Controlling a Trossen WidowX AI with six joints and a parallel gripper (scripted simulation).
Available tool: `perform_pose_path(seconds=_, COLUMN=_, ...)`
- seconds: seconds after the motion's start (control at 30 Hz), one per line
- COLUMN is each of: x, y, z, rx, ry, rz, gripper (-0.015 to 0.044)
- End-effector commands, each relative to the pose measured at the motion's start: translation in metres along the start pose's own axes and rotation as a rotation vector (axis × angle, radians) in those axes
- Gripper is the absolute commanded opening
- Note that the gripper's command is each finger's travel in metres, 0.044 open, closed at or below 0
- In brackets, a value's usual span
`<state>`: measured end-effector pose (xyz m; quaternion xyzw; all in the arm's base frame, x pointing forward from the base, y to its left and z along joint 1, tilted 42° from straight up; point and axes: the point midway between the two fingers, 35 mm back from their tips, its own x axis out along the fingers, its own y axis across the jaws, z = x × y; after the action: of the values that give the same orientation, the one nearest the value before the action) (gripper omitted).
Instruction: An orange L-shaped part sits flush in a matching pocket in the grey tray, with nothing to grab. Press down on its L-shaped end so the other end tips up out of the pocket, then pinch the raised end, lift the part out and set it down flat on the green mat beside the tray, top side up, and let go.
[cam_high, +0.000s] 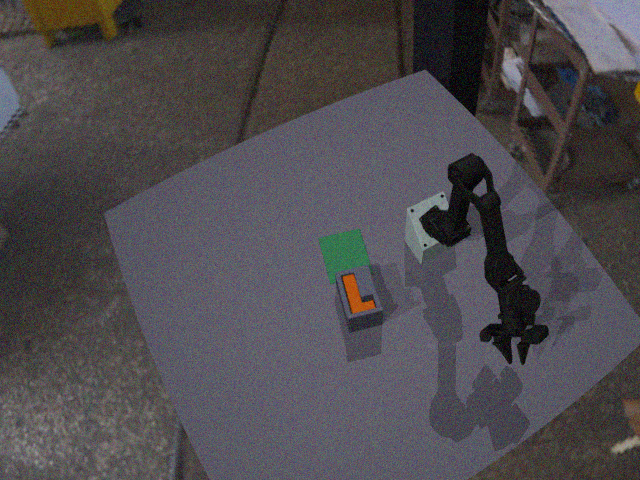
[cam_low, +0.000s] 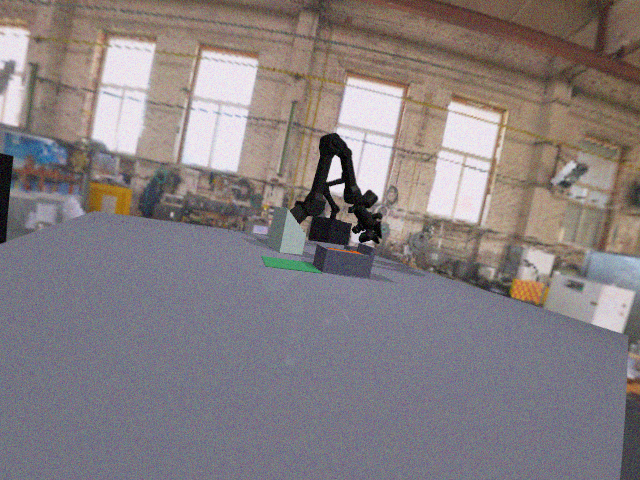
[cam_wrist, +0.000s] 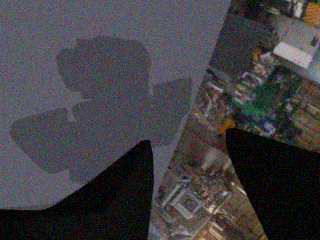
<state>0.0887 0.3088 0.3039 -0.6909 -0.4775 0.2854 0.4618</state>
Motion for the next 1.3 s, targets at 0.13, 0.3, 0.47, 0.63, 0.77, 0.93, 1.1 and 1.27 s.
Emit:
perform_pose_path(seconds=0.13, x=0.019, y=0.106, z=-0.071, rx=0.488, ry=0.126, rz=0.435, gripper=0.018)
perform_pose_path(seconds=0.3, x=0.003, y=0.158, z=-0.11, rx=0.809, ry=0.269, rz=0.624, gripper=0.018)
perform_pose_path(seconds=0.47, x=-0.031, y=0.205, z=-0.145, rx=1.214, ry=0.475, rz=0.781, gripper=0.018)
perform_pose_path(seconds=0.63, x=-0.076, y=0.241, z=-0.172, rx=1.663, ry=0.728, rz=0.867, gripper=0.018)
perform_pose_path(seconds=0.77, x=-0.117, y=0.26, z=-0.188, rx=2.052, ry=0.958, rz=0.872, gripper=0.018)
perform_pose_path(seconds=0.93, x=-0.167, y=0.271, z=-0.203, rx=2.566, ry=1.256, rz=0.772, gripper=0.018)
perform_pose_path(seconds=1.1, x=-0.215, y=0.271, z=-0.216, rx=3.091, ry=1.525, rz=0.53, gripper=0.018)
perform_pose_path(seconds=1.27, x=-0.23, y=0.269, z=-0.22, rx=3.267, ry=1.6, rz=0.414, gripper=0.018)
